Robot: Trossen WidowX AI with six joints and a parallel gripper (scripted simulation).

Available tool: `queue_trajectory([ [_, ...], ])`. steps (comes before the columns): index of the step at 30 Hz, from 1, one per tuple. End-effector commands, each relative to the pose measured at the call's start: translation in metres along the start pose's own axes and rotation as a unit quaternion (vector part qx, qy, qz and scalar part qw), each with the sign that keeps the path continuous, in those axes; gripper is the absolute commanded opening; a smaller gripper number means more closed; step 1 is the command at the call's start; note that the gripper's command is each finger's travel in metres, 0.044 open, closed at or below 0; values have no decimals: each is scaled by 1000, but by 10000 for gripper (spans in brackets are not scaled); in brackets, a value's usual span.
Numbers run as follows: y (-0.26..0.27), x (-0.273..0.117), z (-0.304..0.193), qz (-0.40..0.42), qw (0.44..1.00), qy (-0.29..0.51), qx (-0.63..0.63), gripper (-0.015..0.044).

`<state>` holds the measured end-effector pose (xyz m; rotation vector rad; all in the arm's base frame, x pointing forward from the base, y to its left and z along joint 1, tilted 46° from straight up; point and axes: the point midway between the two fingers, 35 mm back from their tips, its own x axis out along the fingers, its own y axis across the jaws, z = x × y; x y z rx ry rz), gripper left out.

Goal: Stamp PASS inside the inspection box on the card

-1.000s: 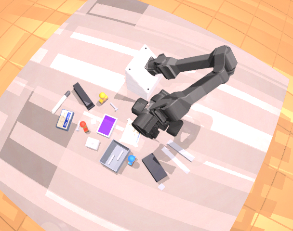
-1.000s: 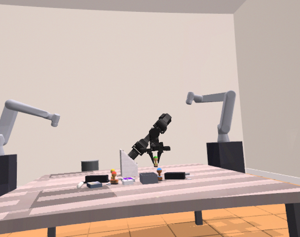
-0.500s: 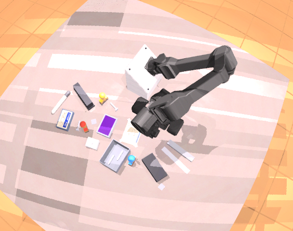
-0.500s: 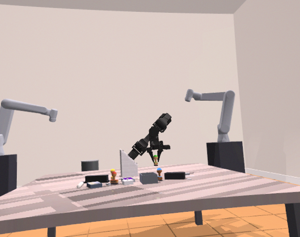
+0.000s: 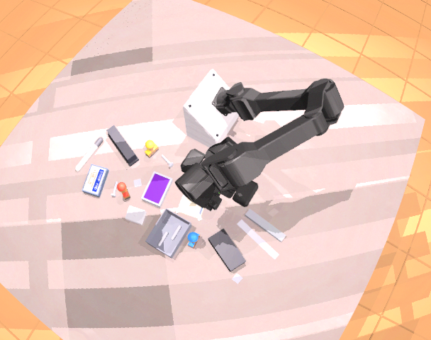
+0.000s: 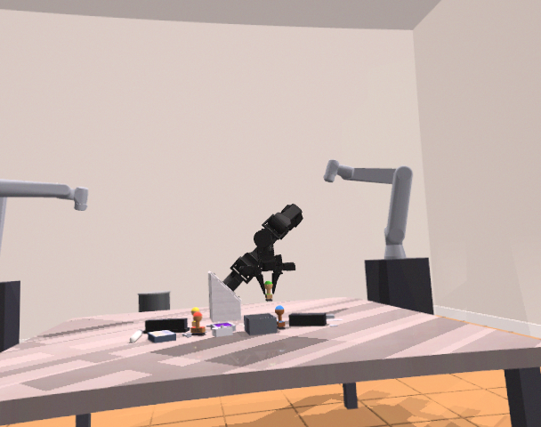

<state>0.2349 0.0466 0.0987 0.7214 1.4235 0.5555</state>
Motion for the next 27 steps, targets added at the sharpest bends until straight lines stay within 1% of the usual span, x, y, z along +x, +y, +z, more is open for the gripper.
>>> queue_trajectory([
  [1,-15,-4,16,-5,1000,-4,-5,0],
  [14,-64,-8,47,-8,1000,-4,-5,0],
  [27,-122,-8,67,-6,1000,-4,-6,0],
])
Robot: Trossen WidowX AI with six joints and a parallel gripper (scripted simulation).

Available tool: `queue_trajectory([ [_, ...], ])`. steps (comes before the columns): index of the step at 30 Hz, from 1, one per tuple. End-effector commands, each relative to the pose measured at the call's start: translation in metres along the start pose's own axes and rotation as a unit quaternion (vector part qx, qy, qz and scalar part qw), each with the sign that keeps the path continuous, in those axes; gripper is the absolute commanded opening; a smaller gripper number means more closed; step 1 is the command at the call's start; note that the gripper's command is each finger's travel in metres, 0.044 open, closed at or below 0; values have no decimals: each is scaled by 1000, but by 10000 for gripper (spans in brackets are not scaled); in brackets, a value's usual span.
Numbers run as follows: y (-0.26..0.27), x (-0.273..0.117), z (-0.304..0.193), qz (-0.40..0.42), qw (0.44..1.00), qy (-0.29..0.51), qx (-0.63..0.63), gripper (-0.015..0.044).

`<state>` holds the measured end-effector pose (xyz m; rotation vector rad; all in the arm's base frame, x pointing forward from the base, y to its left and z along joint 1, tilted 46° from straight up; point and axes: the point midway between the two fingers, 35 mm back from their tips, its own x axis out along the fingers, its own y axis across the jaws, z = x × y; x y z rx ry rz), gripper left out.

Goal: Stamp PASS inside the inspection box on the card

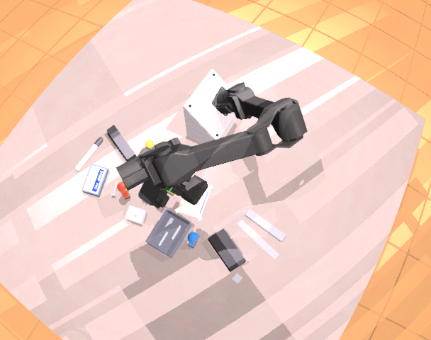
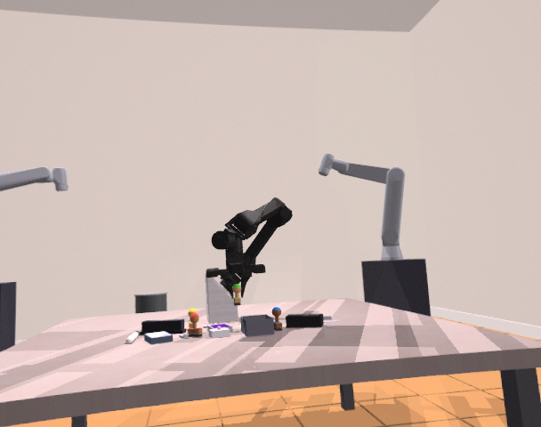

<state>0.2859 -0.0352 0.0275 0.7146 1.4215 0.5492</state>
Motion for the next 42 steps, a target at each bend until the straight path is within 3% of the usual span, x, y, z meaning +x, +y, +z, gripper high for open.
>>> queue_trajectory([
  [1,-23,-1,8,-2,1000,-2,-5,0],
  [9,-59,2,13,2,1000,-2,-7,0],
  [42,-61,19,14,2,1000,-2,-6,0],
])
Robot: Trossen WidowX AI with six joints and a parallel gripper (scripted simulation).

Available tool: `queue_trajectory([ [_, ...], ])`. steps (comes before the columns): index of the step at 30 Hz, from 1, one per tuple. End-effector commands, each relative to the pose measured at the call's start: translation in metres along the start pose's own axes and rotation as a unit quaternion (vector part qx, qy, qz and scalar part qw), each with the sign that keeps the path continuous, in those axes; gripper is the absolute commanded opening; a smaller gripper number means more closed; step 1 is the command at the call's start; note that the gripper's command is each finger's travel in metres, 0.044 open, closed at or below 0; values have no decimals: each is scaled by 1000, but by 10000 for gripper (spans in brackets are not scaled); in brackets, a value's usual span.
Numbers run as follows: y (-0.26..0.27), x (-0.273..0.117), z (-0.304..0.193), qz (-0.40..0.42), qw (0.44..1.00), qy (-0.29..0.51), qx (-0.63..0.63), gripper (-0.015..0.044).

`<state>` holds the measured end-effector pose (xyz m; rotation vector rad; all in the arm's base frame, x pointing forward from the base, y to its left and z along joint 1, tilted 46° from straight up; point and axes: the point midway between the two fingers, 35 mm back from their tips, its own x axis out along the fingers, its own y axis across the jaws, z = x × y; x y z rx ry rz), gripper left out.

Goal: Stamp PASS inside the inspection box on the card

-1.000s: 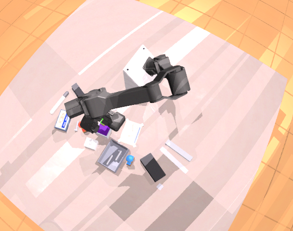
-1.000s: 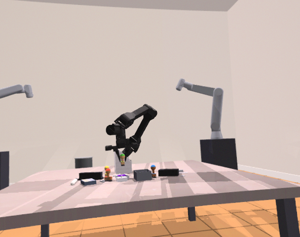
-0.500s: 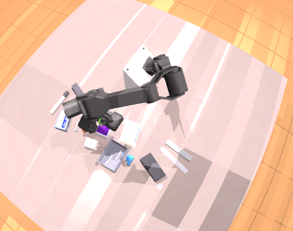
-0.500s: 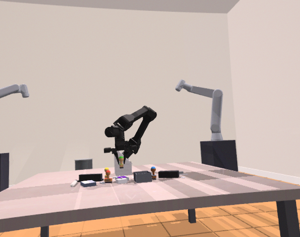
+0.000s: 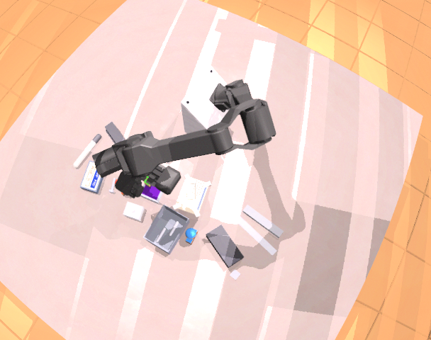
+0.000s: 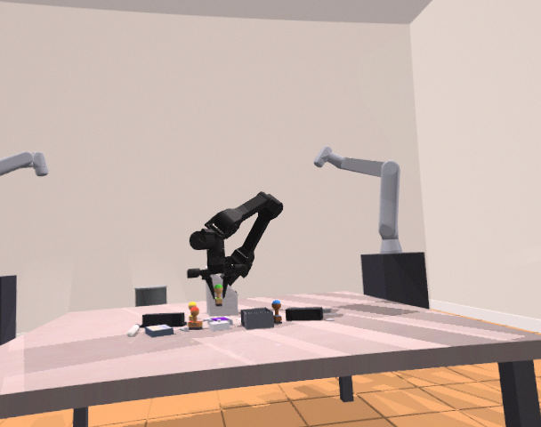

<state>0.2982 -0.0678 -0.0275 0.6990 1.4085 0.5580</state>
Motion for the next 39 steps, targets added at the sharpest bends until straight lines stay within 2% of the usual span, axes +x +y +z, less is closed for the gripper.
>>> queue_trajectory([
  [1,1,5,-2,3,1000,1,4,0],
  [39,0,30,-2,4,1000,1,2,0],
])
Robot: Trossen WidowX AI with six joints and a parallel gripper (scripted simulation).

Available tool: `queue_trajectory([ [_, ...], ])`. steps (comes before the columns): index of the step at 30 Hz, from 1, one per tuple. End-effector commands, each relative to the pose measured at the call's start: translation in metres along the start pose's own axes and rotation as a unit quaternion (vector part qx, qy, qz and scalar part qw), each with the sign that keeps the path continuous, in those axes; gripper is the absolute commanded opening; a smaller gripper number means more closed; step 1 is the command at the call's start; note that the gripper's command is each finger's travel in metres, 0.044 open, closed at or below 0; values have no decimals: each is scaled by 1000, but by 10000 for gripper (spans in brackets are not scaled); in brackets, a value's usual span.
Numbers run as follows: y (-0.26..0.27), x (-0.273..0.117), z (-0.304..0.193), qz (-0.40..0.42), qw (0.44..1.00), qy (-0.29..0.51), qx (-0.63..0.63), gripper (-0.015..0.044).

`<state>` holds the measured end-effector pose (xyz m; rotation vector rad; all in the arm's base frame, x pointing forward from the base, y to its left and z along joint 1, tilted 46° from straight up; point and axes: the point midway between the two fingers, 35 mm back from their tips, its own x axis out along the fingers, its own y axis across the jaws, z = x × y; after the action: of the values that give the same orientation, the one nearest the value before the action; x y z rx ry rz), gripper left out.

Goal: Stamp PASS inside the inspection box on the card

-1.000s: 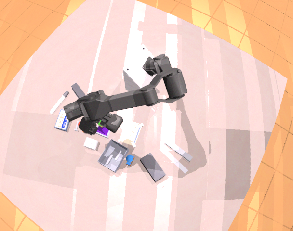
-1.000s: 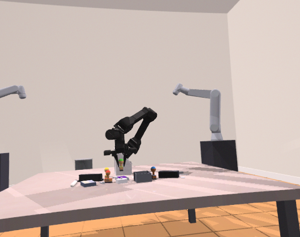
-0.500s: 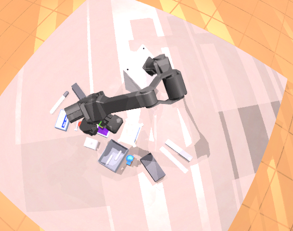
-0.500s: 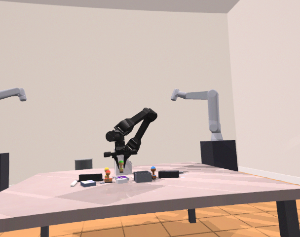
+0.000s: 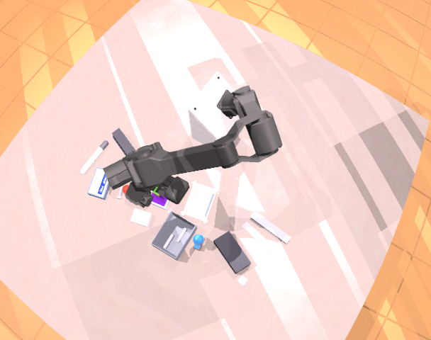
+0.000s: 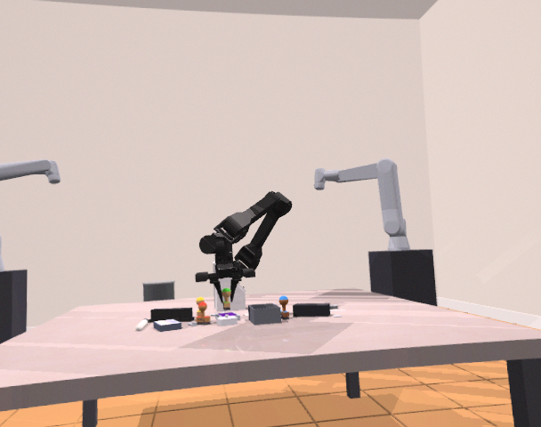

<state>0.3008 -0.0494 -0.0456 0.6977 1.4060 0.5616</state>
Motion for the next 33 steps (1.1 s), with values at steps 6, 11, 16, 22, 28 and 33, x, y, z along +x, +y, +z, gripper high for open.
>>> queue_trajectory([
  [6,1,8,-3,3,1000,2,3,0],
  [11,1,11,-3,4,1000,2,2,0],
  [16,1,14,-3,4,1000,2,2,0],
  [22,1,15,-3,4,1000,2,2,0],
  [28,1,15,-3,4,1000,2,0,0],
  [33,1,17,-3,4,1000,2,-2,0],
])
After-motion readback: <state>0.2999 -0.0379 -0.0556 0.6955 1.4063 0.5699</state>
